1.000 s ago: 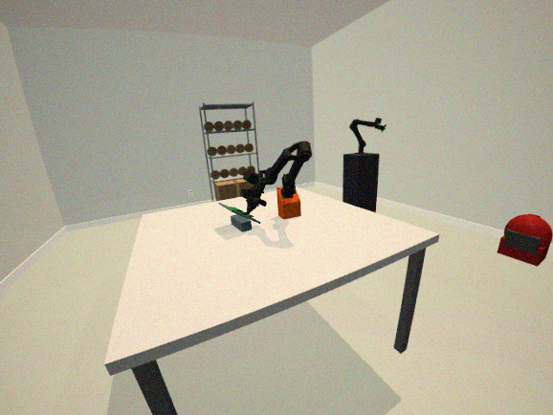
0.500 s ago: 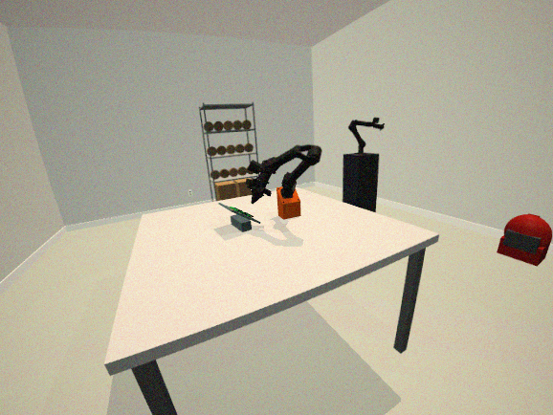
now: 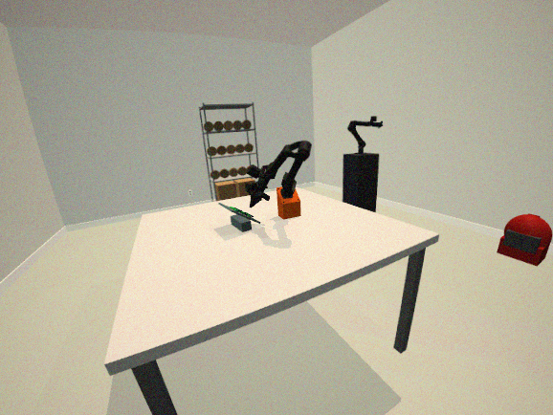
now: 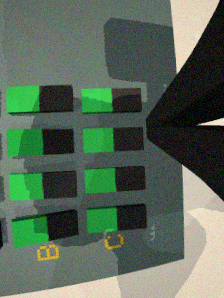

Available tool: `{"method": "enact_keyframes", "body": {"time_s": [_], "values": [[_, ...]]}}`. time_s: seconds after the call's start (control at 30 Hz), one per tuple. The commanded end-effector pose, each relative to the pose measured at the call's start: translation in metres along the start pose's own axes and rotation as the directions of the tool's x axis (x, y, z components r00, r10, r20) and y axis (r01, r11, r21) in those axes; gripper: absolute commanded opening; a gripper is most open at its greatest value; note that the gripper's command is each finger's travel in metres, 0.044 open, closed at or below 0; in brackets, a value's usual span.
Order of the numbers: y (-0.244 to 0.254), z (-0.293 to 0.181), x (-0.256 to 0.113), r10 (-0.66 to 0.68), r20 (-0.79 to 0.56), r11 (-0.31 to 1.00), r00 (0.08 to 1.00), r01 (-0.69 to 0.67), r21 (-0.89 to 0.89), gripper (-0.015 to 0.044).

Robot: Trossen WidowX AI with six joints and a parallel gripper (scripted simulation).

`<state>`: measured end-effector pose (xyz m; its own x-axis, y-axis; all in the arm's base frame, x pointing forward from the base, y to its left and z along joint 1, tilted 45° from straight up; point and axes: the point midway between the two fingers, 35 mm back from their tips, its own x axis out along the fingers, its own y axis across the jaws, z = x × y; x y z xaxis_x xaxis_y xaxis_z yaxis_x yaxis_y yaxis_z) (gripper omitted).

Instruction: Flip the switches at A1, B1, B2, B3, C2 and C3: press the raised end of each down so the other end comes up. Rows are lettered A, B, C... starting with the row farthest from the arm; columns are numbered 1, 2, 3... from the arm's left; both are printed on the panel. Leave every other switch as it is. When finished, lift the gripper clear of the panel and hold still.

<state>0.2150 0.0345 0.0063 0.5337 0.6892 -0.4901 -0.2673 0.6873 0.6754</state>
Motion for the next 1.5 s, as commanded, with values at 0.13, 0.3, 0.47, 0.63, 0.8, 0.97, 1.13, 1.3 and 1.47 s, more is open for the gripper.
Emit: {"method": "enact_keyframes", "body": {"time_s": [0.13,0.3,0.47,0.63,0.8,0.97,1.13,1.3,1.47], "values": [[0.002,-0.004,0.011,0.006,0.000,1.000,1.000,-0.006,0.017,0.0000],[0.004,-0.004,0.018,0.008,0.003,1.000,1.000,-0.008,0.017,0.0000],[0.003,-0.005,0.022,0.007,0.002,1.000,1.000,-0.007,0.017,0.0000],[0.003,-0.005,0.029,0.007,0.001,1.000,1.000,-0.007,0.017,0.0000],[0.003,-0.005,0.033,0.007,0.001,1.000,1.000,-0.007,0.017,0.0000],[0.003,-0.005,0.033,0.007,0.001,1.000,1.000,-0.007,0.017,0.0000],[0.003,-0.005,0.033,0.007,0.001,1.000,1.000,-0.007,0.017,0.0000],[0.003,-0.005,0.033,0.007,0.001,1.000,1.000,-0.007,0.017,0.0000],[0.003,-0.005,0.033,0.007,0.001,1.000,1.000,-0.007,0.017,0.0000]]}}
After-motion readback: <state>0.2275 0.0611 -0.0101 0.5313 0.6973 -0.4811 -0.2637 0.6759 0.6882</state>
